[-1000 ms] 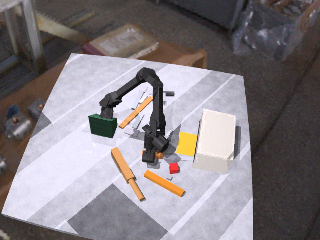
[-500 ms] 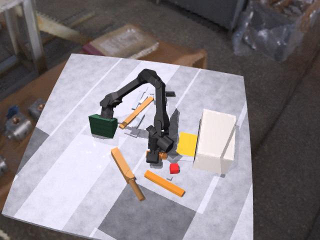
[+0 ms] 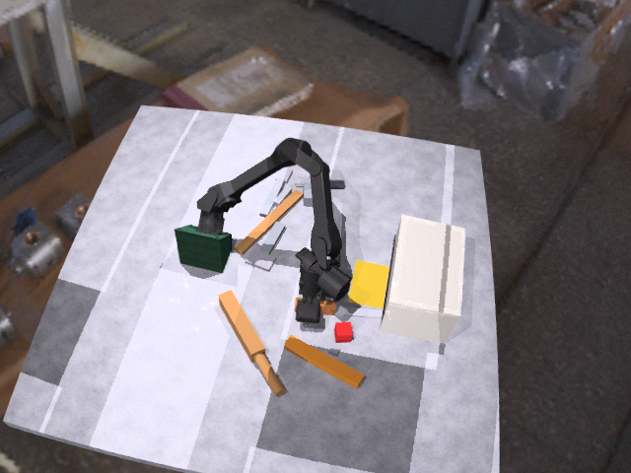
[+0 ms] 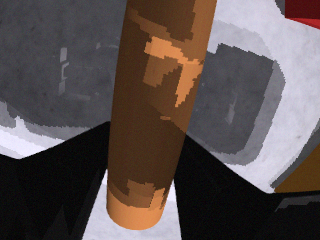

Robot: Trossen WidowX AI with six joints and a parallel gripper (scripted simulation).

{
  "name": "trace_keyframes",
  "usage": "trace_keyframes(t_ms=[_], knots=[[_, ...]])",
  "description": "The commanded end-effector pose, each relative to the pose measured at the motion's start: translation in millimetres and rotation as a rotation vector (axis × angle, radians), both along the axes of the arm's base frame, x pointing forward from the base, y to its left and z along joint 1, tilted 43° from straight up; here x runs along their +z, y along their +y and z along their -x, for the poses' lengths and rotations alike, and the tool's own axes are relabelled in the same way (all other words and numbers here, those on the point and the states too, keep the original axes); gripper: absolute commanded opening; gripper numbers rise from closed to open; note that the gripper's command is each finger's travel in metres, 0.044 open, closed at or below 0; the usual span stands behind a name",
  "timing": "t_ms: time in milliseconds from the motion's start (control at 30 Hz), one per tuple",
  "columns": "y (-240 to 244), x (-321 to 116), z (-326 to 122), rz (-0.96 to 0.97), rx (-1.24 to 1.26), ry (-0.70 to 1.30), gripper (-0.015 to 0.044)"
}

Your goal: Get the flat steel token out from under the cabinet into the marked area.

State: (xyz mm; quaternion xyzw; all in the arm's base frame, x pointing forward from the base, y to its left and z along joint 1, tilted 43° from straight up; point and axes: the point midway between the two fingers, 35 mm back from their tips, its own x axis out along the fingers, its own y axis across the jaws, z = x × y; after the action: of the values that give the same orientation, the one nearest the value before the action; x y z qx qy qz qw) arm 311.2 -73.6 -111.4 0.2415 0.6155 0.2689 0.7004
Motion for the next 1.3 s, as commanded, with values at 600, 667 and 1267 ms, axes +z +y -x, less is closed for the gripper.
trace_keyframes(t_ms=[600, 667, 1267], knots=[[-0.9, 3.4, -27.9, 0.002, -0.002, -0.001, 0.0], [-1.0, 3.7, -30.1, 0.002, -0.002, -0.001, 0.0], [-1.2, 6.3, -49.0, 0.001, -0.002, -0.003, 0.0]])
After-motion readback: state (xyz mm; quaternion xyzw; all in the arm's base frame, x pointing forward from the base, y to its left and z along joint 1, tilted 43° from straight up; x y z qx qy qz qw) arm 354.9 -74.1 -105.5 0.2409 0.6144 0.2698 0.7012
